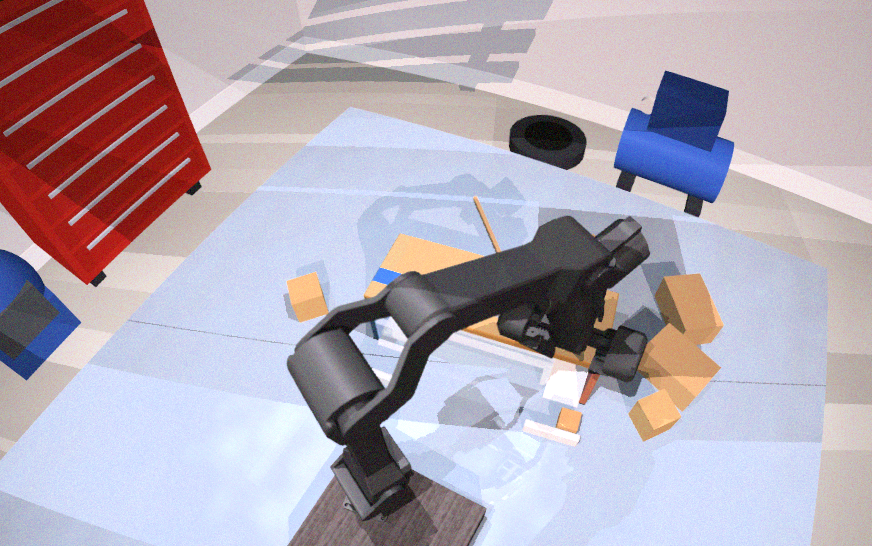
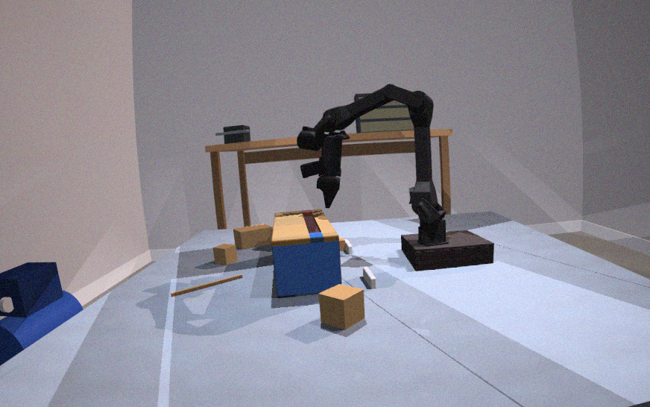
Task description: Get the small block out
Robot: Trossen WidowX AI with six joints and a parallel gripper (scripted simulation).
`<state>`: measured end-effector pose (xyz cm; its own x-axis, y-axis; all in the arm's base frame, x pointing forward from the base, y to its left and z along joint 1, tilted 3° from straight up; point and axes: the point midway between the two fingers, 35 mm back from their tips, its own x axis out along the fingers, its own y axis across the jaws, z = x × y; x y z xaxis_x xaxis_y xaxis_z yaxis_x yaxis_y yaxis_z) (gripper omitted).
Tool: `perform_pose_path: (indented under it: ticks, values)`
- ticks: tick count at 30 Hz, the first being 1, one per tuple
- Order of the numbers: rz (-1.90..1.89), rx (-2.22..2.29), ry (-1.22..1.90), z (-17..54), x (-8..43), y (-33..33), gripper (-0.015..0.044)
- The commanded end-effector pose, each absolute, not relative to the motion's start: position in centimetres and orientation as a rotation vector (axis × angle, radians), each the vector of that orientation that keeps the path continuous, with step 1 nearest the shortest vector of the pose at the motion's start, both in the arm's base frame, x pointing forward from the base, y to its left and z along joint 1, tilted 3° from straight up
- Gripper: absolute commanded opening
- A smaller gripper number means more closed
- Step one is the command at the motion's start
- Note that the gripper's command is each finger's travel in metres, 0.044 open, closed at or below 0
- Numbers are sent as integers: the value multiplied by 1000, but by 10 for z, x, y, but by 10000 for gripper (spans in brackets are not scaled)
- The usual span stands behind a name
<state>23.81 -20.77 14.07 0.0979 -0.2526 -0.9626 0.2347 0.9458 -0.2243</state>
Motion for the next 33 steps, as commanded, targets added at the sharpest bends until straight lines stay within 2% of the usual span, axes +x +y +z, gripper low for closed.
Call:
perform_pose_path:
  ticks: [1, 19, 33]
  values:
    - [-901, 841, 1106, 143, 228, -218, 285]
    - [-1442, 1919, 474, 150, 217, -231, 285]
    - [-1702, 2602, -128, 156, 210, -239, 285]
